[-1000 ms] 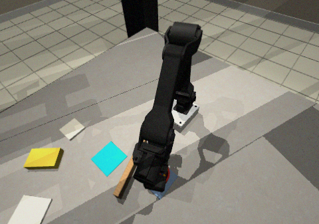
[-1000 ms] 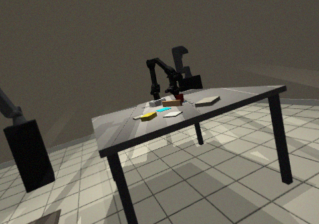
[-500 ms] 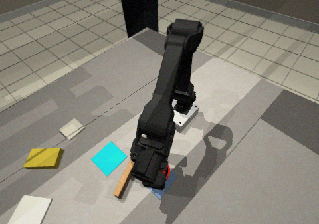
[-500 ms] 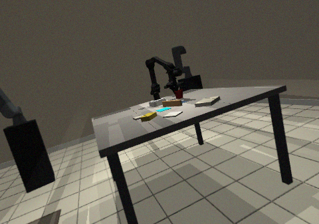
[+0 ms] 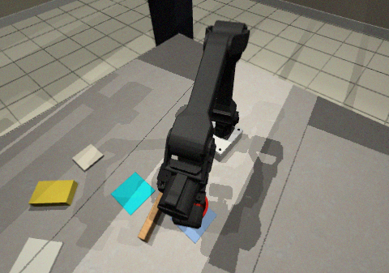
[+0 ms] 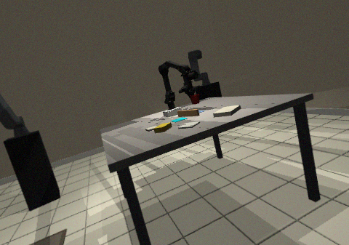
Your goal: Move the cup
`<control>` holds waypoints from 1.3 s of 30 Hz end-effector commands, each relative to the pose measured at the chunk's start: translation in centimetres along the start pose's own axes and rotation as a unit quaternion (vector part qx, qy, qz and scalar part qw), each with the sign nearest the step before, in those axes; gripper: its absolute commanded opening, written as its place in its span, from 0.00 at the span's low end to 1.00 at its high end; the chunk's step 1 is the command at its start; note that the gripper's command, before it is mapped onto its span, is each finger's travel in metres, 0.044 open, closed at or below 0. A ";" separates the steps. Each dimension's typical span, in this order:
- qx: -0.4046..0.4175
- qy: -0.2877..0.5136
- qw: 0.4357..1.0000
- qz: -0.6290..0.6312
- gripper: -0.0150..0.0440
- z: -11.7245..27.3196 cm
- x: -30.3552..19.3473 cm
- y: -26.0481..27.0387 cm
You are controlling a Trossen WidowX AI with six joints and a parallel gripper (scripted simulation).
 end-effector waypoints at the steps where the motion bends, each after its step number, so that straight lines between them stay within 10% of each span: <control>1: 0.000 0.000 1.000 0.000 0.25 0.0 0.0 0.0; 39: -0.001 -0.004 1.000 -0.001 0.25 0.1 4.6 -1.6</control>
Point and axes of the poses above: the point midway between the two fingers, 35 mm back from their tips, its own z axis back along the fingers, its own y axis across the jaws, x = y × z, the point moved 3 cm from there along z, back along the fingers, and after that the axes turned 9 degrees about z, right-handed, at the moved point
